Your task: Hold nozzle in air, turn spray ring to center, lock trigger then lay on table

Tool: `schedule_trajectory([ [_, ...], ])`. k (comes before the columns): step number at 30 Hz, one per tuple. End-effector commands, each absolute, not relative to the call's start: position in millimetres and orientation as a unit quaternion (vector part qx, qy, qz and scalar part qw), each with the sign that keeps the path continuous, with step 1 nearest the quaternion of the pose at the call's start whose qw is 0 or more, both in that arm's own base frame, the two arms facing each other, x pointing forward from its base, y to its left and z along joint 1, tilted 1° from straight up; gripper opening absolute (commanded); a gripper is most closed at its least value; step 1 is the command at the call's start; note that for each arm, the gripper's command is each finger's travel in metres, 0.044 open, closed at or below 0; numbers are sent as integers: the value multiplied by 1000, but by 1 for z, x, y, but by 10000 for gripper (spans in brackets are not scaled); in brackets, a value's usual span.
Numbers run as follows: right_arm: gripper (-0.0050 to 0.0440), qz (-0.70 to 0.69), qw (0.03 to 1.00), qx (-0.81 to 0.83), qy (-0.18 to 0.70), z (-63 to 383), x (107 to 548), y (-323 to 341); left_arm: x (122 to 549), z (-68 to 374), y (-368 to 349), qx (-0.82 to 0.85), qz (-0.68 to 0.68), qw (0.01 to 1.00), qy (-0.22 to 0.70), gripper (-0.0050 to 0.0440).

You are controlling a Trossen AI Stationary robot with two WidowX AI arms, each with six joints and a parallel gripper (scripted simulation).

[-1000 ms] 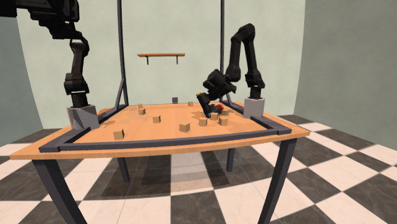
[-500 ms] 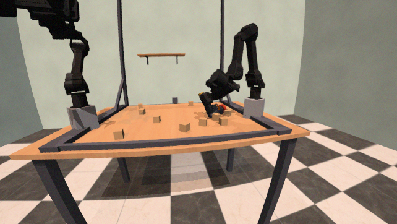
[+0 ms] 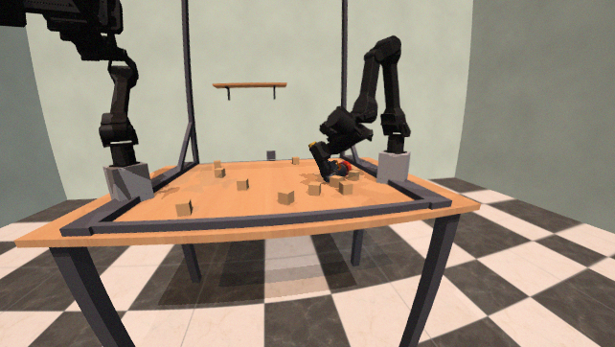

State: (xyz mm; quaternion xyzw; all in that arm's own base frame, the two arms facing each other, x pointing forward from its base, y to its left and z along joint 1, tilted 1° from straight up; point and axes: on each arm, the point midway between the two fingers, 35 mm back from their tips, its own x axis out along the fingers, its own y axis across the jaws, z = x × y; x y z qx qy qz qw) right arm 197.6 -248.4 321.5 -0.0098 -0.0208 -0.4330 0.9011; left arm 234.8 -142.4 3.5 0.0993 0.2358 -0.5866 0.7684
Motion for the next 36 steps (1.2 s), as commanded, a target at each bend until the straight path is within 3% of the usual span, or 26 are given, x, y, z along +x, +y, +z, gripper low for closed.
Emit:
schedule_trajectory([
  [1,406,-431,902,-14,-29,329,197,-247,238,13,-137,102,-589,771,219,170],
  [36,406,-431,902,-14,-29,329,197,-247,235,30,-119,103,-589,772,216,170],
])
